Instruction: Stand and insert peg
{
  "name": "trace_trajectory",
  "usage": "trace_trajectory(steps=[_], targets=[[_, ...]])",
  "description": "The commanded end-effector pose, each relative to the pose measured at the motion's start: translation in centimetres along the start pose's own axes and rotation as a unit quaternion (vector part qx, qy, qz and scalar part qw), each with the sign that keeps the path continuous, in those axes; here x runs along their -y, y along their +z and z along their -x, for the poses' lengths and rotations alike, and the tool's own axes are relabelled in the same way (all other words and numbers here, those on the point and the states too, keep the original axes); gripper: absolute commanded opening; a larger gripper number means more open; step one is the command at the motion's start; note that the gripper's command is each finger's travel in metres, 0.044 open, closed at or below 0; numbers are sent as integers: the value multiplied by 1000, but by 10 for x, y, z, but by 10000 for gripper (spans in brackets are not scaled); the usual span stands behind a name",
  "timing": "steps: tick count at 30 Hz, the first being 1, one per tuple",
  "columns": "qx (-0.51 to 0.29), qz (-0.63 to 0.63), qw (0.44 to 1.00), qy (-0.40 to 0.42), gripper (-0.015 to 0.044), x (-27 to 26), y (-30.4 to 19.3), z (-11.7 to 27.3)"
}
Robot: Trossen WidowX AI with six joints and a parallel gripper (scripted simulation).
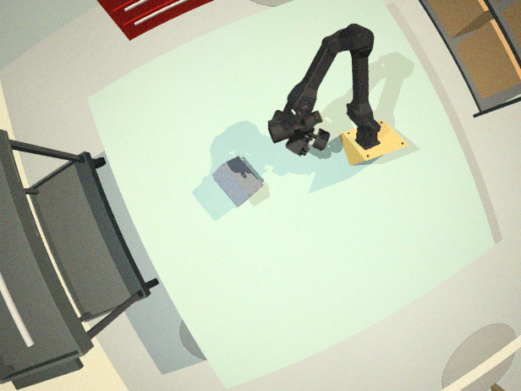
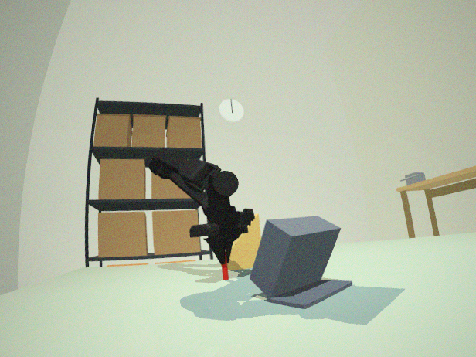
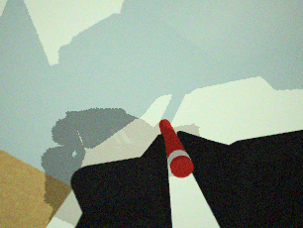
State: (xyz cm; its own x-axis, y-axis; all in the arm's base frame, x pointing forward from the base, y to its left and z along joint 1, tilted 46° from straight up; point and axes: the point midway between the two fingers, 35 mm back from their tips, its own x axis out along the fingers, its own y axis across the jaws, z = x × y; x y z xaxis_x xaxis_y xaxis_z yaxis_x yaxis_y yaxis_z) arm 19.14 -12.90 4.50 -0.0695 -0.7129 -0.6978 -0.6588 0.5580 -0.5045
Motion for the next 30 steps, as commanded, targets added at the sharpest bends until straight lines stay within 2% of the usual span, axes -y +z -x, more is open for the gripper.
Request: trace_trajectory(steps=[1,23,30], targets=[[2,-2,1000,0,0,1,1,5],[-1,2,1000,1,0,-2,5,77],[11,4,1000,5,0,-3,8,76]])
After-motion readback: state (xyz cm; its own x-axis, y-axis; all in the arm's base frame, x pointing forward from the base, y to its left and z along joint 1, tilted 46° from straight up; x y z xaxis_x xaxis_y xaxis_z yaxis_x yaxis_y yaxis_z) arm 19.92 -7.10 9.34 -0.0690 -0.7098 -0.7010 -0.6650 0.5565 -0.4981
